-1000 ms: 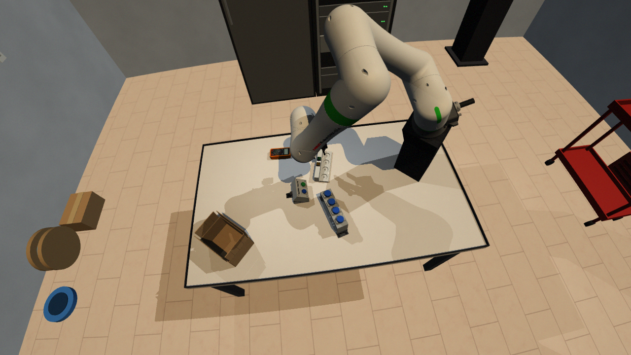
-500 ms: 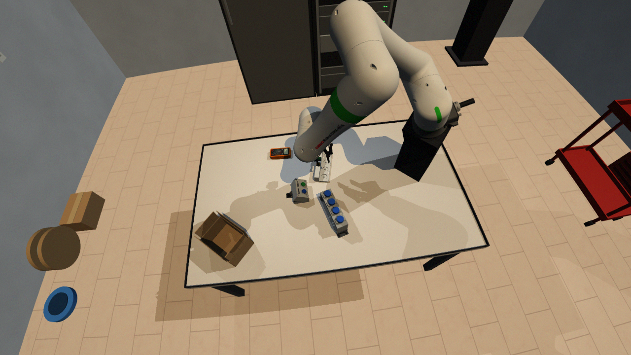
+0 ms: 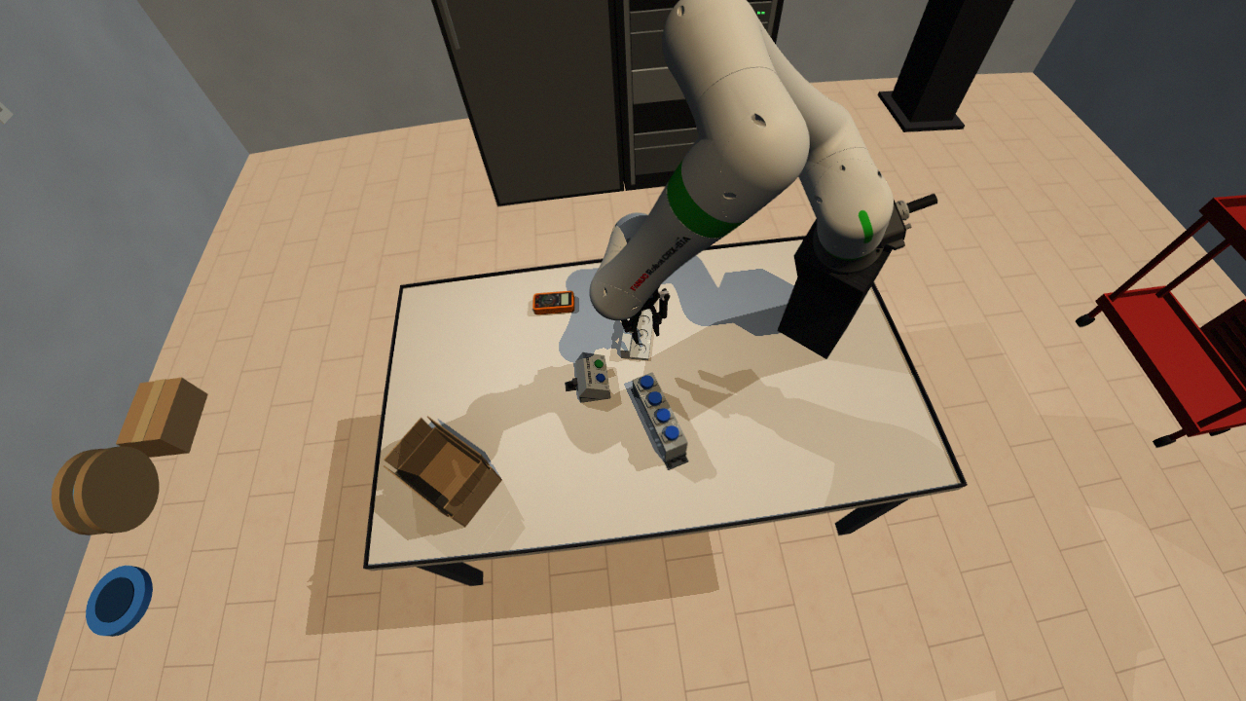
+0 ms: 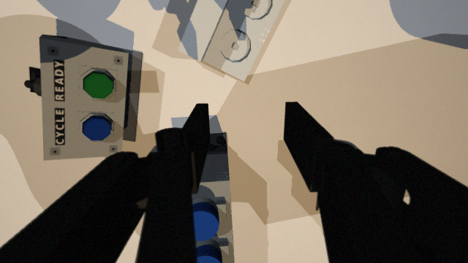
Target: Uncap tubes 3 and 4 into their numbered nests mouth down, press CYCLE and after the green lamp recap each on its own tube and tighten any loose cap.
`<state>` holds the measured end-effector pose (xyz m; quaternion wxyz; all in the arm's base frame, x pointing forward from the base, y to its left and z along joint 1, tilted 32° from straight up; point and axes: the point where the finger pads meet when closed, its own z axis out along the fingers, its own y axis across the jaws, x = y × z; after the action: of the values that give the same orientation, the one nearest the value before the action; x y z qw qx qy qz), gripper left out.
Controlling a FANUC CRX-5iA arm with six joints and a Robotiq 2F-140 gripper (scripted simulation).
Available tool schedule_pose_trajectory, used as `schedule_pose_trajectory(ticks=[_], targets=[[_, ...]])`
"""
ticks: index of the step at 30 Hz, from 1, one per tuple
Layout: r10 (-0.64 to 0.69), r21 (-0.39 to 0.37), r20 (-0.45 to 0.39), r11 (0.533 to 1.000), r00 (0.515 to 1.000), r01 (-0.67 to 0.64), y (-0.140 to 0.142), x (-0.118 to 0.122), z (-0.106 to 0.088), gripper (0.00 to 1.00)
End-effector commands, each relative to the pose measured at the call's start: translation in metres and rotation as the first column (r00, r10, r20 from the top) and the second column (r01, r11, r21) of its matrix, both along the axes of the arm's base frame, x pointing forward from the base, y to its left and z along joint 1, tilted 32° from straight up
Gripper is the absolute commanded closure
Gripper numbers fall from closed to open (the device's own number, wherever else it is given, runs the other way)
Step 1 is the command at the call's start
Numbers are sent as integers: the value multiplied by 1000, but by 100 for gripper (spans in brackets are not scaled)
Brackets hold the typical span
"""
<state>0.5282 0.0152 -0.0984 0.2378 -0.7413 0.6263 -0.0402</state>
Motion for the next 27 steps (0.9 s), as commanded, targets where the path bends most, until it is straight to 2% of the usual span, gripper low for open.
schedule_pose_trajectory(ticks=[1, 3, 20, 23, 27], targets=[[17, 21, 34, 1000, 999, -17, 20, -5, 6, 59], [27, 33, 59, 999, 998, -29, 31, -8, 9, 59], [27, 33, 59, 999, 998, -29, 31, -8, 9, 59], [-186, 126, -35, 974, 982, 189, 54, -7, 19, 59], [-304, 171, -98, 933, 948, 317, 69, -7, 25, 59]])
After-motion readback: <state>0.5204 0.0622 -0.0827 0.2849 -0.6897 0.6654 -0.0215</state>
